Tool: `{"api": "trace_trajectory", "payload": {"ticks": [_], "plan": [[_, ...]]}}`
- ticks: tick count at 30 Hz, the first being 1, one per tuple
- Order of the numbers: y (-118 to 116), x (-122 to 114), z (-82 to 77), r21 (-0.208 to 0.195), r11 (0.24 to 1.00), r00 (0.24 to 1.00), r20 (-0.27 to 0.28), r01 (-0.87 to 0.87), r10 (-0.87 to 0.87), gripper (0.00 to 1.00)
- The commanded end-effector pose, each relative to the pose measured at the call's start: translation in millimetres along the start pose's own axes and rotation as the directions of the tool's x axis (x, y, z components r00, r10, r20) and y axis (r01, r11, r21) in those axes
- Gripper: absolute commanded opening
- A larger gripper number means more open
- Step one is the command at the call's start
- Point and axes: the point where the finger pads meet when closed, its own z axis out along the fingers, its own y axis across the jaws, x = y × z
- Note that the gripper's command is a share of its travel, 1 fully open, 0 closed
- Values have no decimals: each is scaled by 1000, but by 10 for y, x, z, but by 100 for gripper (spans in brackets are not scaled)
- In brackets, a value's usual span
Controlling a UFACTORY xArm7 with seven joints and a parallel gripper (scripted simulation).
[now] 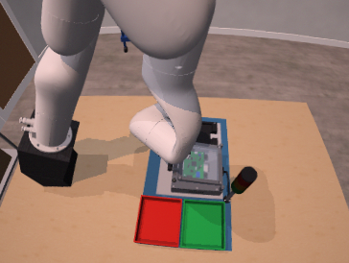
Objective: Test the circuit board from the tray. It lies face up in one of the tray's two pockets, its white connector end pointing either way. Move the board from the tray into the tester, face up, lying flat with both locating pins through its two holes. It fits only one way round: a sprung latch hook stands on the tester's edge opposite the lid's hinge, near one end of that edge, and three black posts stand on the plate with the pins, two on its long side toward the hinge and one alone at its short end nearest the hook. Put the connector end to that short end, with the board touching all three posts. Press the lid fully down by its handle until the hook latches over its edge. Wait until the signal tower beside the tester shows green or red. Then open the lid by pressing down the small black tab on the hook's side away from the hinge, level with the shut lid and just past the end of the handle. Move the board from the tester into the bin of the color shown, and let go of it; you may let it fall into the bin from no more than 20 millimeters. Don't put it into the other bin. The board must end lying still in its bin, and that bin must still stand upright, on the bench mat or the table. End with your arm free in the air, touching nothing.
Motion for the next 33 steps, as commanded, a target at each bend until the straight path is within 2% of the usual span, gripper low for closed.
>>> {"api": "trace_trajectory", "payload": {"ticks": [1, 33], "plan": [[15, 0, 47, -76, 997, 1000, 22, 1, 0, 0], [16, -6, 247, -77, 997, 1000, 22, 1, 1, 0]]}}
